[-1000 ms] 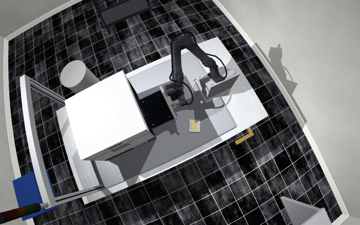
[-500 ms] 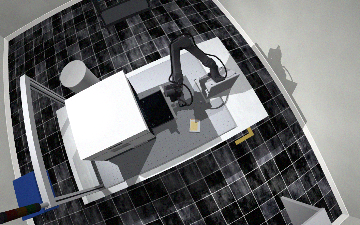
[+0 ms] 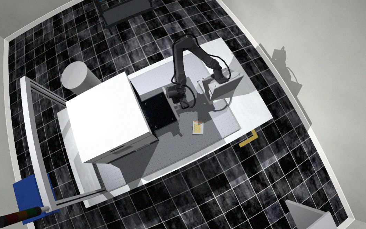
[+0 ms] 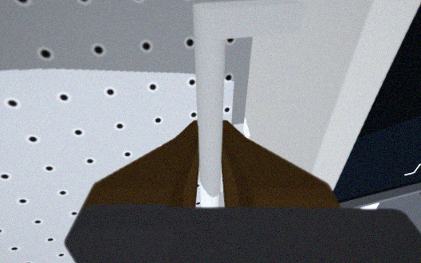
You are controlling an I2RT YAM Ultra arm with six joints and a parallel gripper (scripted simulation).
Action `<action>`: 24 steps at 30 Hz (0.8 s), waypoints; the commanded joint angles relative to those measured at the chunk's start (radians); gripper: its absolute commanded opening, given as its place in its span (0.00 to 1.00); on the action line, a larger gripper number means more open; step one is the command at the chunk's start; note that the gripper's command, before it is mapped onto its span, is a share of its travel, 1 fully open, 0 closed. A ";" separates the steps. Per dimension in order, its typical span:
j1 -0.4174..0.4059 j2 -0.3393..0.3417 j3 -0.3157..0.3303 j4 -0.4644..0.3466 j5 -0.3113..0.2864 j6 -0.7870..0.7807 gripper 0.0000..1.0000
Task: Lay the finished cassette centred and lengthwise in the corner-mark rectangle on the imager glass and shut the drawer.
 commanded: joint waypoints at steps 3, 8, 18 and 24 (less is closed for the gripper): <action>0.013 -0.015 -0.020 -0.019 -0.016 -0.004 0.00; 0.013 -0.015 -0.020 -0.019 -0.016 -0.004 0.00; 0.013 -0.015 -0.020 -0.019 -0.016 -0.004 0.00; 0.019 -0.008 0.030 -0.060 -0.009 0.027 0.00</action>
